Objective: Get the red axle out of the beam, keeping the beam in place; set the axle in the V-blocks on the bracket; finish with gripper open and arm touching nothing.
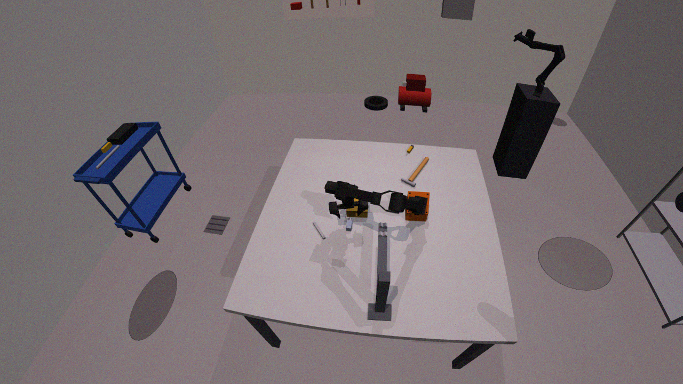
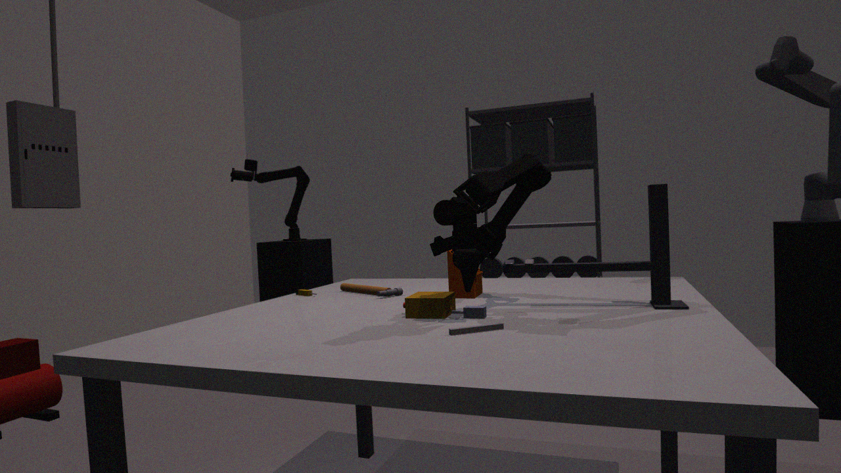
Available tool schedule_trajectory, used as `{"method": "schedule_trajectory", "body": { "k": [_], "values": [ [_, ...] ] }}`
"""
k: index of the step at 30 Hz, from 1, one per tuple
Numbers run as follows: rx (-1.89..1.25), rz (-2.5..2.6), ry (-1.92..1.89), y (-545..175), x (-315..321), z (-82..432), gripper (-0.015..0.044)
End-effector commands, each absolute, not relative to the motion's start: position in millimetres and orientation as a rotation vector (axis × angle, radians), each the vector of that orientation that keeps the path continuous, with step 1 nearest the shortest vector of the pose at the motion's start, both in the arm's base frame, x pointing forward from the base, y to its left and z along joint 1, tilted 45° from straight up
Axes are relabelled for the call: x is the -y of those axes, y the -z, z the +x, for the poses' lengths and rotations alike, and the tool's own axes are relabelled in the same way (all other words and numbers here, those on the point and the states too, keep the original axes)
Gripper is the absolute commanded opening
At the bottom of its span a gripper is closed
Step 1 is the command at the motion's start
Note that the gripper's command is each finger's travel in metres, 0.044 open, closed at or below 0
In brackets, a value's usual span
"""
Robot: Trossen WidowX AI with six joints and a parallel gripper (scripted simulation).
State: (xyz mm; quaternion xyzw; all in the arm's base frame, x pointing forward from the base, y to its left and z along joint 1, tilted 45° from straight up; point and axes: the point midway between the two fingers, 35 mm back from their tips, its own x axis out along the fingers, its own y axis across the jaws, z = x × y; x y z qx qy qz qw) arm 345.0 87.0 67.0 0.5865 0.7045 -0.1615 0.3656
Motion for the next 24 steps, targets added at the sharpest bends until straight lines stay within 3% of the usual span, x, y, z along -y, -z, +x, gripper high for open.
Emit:
{"method": "schedule_trajectory", "body": {
  "k": [1,11,24],
  "values": [
    [-1.774,1.267,0.111,-50,-70,348,0.044],
    [-1.548,0.632,-0.572,-13,-30,350,0.044],
    [-1.292,0.186,-0.975,29,13,341,0.044]
  ]
}}
